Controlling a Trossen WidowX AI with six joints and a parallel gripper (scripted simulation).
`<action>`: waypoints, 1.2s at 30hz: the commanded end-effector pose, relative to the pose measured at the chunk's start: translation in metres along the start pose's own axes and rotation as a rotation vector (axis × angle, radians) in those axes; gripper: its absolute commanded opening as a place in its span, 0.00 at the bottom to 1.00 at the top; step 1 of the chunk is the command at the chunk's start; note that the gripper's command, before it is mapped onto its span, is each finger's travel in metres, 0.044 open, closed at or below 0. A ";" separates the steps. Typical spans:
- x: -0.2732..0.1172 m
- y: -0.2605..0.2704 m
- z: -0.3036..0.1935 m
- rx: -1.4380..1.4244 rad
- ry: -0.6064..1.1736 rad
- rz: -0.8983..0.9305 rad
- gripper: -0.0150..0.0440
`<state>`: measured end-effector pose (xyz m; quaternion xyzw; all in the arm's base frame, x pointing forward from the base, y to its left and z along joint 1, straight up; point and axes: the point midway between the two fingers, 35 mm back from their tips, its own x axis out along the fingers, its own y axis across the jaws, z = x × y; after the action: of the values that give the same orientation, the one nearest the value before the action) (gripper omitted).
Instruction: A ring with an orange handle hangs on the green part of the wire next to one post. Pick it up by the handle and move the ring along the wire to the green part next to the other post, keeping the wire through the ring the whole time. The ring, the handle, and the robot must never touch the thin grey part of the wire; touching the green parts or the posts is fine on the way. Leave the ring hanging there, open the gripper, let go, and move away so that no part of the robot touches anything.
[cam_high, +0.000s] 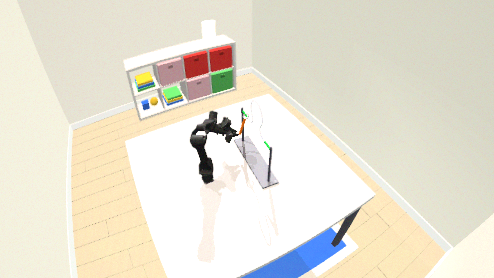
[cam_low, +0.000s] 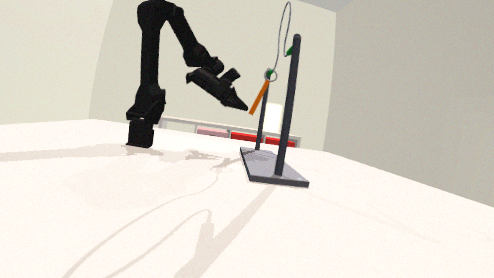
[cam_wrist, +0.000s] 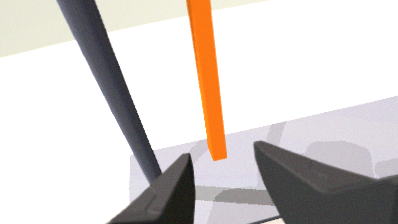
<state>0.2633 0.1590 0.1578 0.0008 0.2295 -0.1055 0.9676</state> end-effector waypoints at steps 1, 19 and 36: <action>-0.015 -0.001 0.005 0.013 -0.013 0.001 0.53; -0.016 -0.001 0.005 0.013 -0.014 0.001 0.53; -0.033 0.000 0.002 0.007 -0.003 0.002 0.66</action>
<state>0.2465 0.1606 0.1666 0.0011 0.2289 -0.1076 0.9675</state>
